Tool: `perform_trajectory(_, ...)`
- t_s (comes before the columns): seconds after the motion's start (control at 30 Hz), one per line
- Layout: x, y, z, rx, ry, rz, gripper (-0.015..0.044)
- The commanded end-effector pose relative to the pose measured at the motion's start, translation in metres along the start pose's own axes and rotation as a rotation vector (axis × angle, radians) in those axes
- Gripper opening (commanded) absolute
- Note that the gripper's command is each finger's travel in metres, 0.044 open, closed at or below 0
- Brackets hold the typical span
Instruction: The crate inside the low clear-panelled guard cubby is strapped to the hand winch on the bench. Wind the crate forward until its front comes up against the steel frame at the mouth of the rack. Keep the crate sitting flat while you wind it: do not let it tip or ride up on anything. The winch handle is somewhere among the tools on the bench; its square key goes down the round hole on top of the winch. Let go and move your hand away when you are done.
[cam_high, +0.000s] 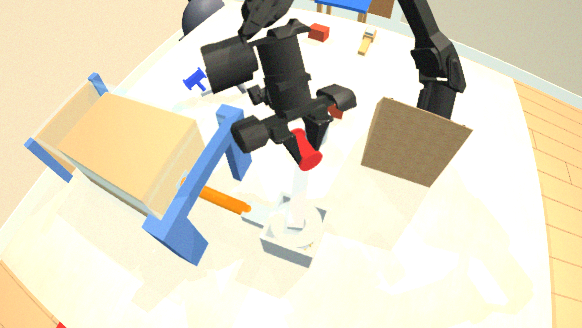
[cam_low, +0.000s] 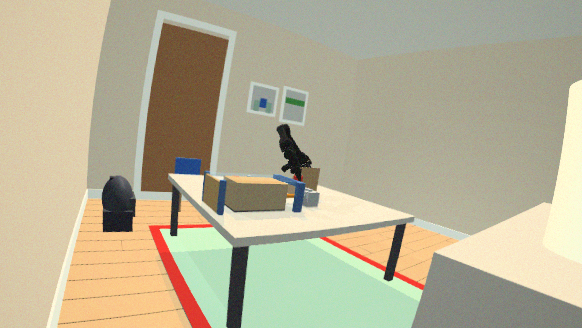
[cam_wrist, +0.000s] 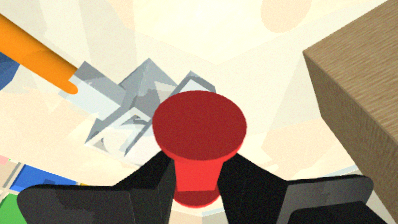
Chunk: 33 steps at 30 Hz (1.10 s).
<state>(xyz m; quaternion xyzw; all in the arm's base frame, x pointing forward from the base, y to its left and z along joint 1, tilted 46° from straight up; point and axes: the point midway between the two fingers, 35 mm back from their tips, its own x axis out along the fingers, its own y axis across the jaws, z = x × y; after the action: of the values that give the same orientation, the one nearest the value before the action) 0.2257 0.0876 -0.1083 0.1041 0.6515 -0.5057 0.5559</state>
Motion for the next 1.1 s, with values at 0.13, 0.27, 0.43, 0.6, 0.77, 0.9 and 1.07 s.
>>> perform_trajectory(0.13,-0.003,0.023,0.012,0.012,-0.022,0.032,0.0)
perform_trajectory(0.27,-0.004,0.028,0.013,0.012,-0.022,0.032,0.0)
perform_trajectory(0.43,-0.005,0.036,0.015,0.012,-0.022,0.033,0.0)
perform_trajectory(0.6,-0.005,0.042,0.016,0.012,-0.022,0.033,0.0)
perform_trajectory(0.77,-0.006,0.05,0.016,0.012,-0.022,0.034,0.0)
perform_trajectory(0.9,-0.006,0.056,0.017,0.012,-0.022,0.034,0.0)
perform_trajectory(1.07,-0.007,0.063,0.016,0.013,-0.022,0.035,0.0)
